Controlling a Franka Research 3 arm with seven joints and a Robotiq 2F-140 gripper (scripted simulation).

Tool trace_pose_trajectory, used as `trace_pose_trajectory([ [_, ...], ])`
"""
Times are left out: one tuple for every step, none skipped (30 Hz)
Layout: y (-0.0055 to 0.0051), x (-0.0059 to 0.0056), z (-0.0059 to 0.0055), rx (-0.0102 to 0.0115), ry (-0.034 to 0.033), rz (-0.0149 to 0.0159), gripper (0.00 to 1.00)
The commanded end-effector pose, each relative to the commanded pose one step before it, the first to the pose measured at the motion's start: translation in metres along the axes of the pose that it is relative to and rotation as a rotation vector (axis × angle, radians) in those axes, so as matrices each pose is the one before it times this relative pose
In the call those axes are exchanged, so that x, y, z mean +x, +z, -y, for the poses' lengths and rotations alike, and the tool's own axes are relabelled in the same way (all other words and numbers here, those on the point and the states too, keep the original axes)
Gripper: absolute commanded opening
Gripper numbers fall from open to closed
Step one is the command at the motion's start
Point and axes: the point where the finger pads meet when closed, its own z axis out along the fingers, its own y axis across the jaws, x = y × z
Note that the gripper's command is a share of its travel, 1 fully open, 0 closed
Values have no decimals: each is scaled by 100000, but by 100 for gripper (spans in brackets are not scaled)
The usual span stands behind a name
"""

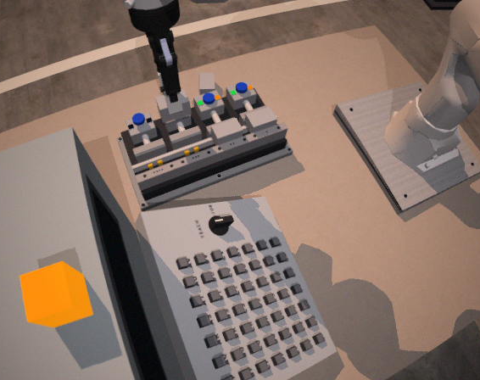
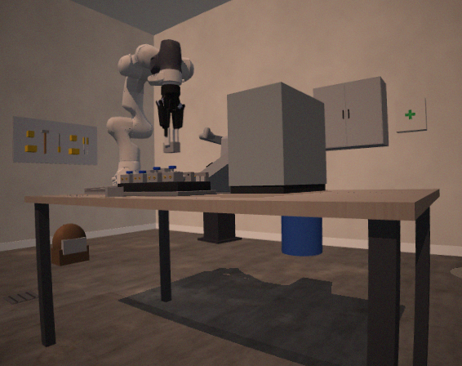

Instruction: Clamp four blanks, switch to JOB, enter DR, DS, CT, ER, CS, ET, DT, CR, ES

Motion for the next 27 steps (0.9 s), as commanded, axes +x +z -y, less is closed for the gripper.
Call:
trace_pose_trajectory([
  [-83,517,-1439,2137,-3052,2520,0],
  [89,307,-592,163,-862,-111,0],
  [80,263,-493,147,-719,-99,0],
  [68,216,-395,126,-578,-84,0],
  [54,168,-302,101,-443,-67,0],
  [40,122,-216,75,-317,-50,0],
  [27,79,-139,49,-205,-33,0],
  [15,43,-76,27,-112,-18,0],
  [6,17,-30,11,-44,-7,0],
  [1,3,-4,2,-7,-1,0],
  [0,0,0,0,0,0,0],
  [0,0,0,0,0,0,0],
  [0,0,0,0,0,0,0],
  [0,0,0,0,0,0,0],
  [0,0,0,0,0,0,0],
  [0,0,0,0,0,0,0],
  [0,0,0,0,0,0,0],
  [0,0,0,0,0,0,0],
  [0,0,0,0,0,0,0],
  [0,0,0,0,0,0,0],
  [0,0,0,0,0,0,0],
  [0,0,0,0,0,0,0],
  [0,0,0,0,0,0,0],
  [0,0,0,0,0,0,0],
  [0,0,0,0,0,0,0],
  [0,0,0,0,0,0,0],
  [0,0,0,0,0,0,0],
])
